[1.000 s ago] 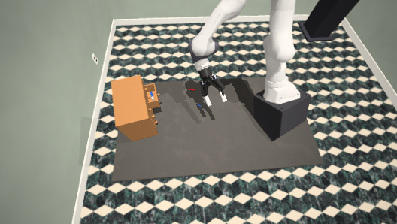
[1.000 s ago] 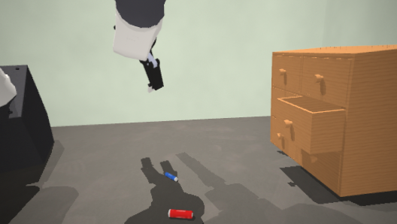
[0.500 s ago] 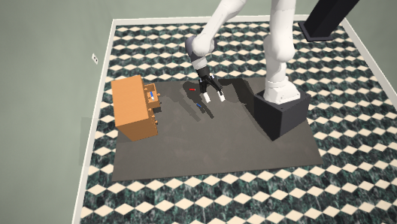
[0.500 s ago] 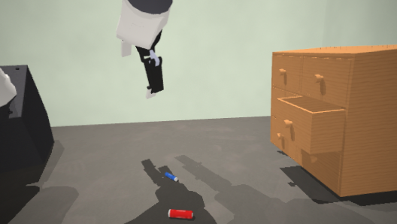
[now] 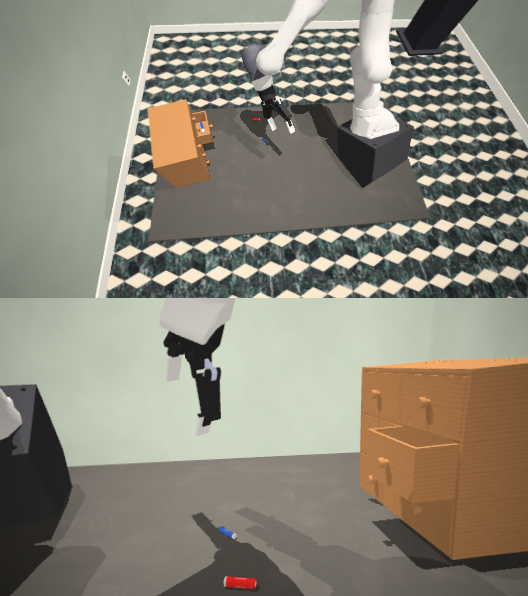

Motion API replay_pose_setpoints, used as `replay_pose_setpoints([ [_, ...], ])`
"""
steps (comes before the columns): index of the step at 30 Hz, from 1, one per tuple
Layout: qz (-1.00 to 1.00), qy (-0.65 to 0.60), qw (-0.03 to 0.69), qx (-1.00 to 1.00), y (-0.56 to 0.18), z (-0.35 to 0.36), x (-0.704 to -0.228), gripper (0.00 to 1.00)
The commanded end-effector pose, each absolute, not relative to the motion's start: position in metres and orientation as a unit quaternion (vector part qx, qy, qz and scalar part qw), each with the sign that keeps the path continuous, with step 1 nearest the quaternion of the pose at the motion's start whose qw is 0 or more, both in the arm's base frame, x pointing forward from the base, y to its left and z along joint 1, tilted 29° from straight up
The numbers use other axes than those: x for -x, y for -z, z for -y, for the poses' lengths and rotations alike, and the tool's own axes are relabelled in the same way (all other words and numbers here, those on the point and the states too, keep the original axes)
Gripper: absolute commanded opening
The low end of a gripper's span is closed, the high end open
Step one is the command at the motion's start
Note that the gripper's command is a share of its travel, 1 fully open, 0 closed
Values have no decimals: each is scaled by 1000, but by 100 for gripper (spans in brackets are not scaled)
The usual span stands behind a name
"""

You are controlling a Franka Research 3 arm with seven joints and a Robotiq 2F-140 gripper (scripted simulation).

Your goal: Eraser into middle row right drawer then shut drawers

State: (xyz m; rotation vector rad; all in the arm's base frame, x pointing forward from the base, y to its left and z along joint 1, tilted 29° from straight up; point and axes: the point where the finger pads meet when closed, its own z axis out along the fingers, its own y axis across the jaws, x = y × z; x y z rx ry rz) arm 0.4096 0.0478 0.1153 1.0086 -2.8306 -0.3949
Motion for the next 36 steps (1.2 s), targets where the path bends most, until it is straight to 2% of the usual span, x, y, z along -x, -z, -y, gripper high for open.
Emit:
replay_pose_setpoints([
  [1,952,96,66,-282,-118,-37,-417,100],
  [36,973,-67,40,-216,-152,10,-469,100],
])
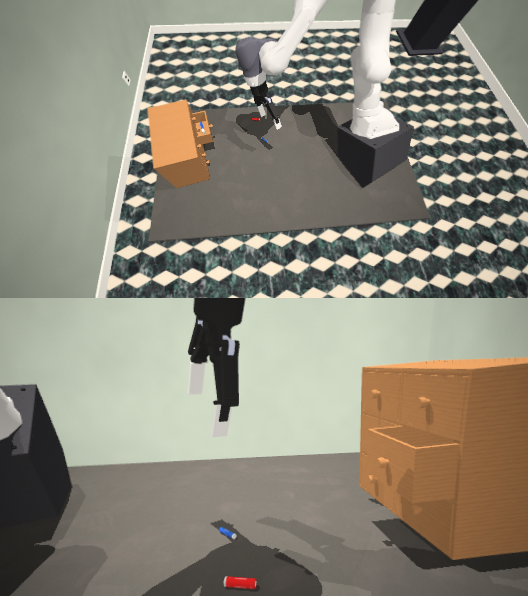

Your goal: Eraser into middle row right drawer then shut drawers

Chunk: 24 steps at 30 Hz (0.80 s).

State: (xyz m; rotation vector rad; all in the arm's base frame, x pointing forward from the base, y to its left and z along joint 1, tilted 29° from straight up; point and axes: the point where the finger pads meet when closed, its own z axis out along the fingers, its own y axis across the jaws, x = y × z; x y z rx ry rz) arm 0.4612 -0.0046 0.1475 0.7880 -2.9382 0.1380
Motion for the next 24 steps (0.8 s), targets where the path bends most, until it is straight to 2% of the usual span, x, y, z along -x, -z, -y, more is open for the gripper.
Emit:
replay_pose_setpoints([
  [1,973,-72,39,-214,-154,11,-470,100],
  [24,973,-142,1,-180,-179,27,-501,100],
])
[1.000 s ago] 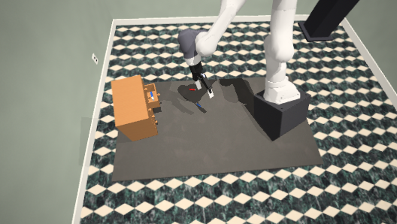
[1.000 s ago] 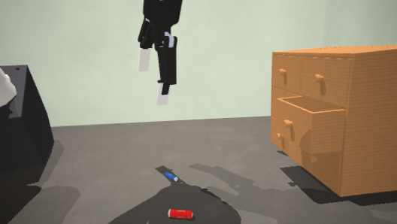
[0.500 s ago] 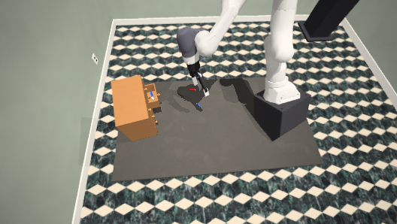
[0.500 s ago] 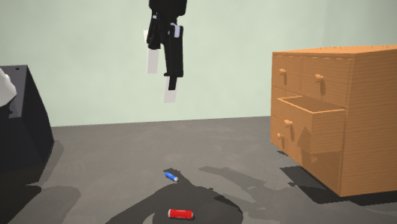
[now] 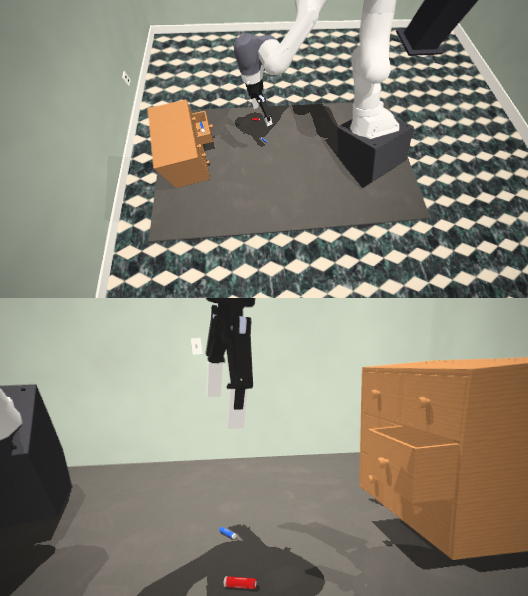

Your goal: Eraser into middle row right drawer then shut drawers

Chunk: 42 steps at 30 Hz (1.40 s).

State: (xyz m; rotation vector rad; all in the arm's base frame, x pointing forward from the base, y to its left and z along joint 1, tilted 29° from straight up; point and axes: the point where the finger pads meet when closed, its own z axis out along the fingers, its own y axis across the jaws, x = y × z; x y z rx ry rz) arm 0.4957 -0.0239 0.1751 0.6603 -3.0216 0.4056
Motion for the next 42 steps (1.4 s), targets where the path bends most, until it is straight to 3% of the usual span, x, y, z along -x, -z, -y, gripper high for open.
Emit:
replay_pose_setpoints([
  [1,973,-145,-1,-178,-180,27,-502,100],
  [42,964,-218,-65,-136,-219,38,-542,100],
])
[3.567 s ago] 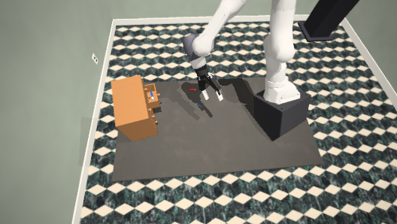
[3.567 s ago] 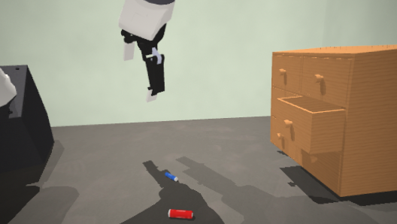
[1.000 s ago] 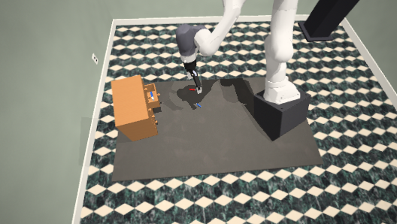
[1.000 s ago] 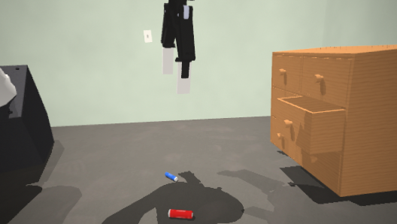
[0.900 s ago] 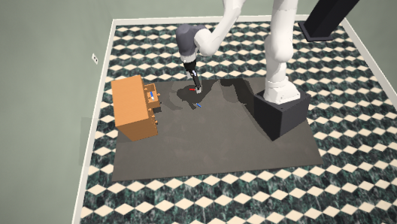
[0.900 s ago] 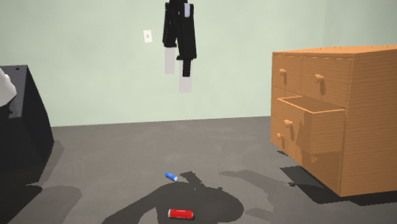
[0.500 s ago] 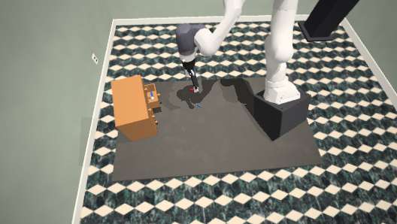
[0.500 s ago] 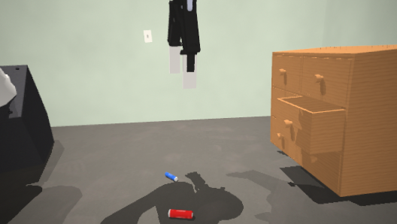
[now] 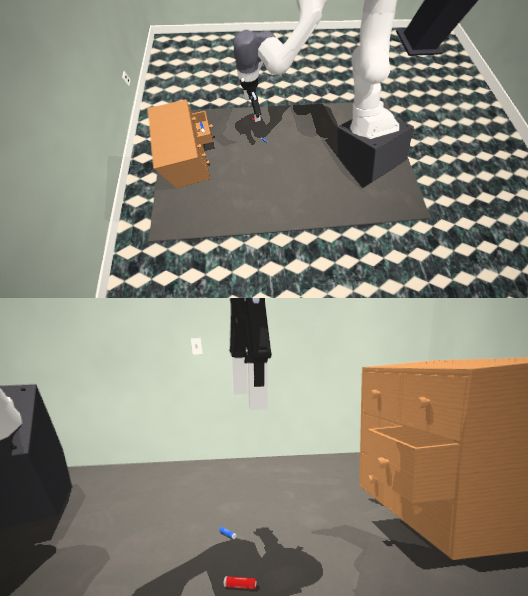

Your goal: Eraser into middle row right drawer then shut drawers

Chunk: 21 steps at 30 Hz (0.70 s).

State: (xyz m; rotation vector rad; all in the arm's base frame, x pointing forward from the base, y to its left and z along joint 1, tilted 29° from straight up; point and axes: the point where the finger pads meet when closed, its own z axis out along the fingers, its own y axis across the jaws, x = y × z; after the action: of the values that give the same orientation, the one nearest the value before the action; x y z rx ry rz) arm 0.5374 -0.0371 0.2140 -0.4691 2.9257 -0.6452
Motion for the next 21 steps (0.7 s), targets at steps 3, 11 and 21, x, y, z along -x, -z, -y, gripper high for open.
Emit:
replay_pose_setpoints([
  [3,-964,221,69,134,-221,38,-544,100],
  [11,-962,226,75,131,-224,39,-547,100],
  [21,-961,232,83,127,-228,39,-551,100],
])
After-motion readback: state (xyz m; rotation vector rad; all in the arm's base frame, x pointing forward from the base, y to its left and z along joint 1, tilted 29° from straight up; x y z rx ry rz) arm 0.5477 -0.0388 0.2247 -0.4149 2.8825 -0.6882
